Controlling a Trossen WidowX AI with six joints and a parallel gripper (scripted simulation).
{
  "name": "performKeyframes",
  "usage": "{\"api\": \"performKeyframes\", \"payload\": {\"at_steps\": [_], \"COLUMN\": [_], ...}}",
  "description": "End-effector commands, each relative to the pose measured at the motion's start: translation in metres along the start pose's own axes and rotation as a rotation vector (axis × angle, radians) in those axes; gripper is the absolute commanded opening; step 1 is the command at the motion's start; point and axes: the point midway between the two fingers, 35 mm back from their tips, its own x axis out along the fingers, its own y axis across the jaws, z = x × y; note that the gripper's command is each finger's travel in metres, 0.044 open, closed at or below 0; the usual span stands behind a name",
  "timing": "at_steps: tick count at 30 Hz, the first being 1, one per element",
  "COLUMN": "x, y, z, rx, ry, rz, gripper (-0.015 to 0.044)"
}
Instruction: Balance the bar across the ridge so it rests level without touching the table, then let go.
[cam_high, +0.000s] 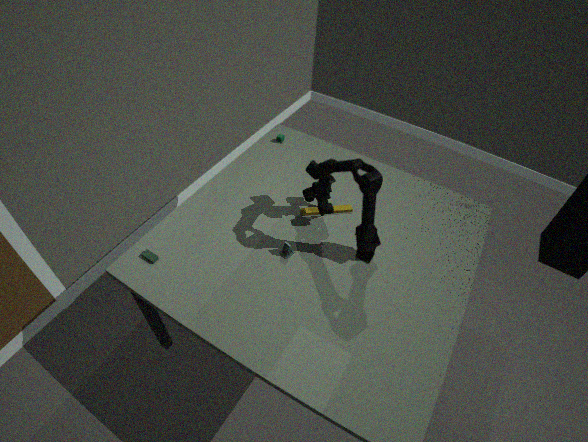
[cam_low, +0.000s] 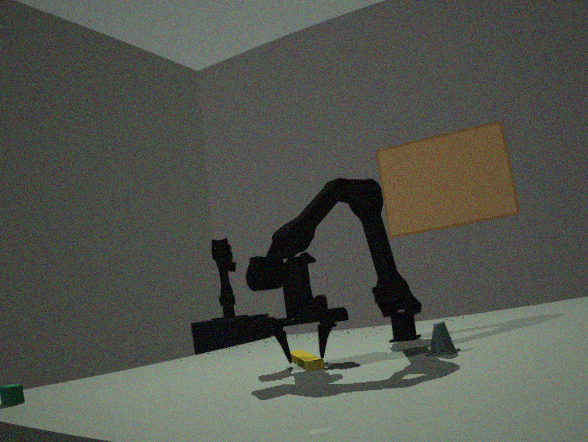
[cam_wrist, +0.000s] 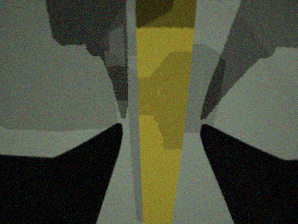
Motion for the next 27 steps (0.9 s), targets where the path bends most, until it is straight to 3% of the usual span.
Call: {"api": "performKeyframes", "payload": {"at_steps": [1, 9, 15, 23, 27], "x": [0.0019, 0.0019, 0.0011, 0.0011, -0.0051], "y": [0.0006, 0.0006, 0.0008, 0.0008, -0.0004], "z": [-0.0012, -0.0012, -0.0004, -0.0004, 0.0001], "rx": [-0.004, -0.004, 0.000, 0.000, 0.000], "ry": [0.006, 0.006, 0.002, 0.002, 0.002], "rz": [0.002, 0.002, 0.003, 0.003, 0.003], "gripper": [0.0315, 0.0315, 0.0157, 0.0104, 0.0000]}}
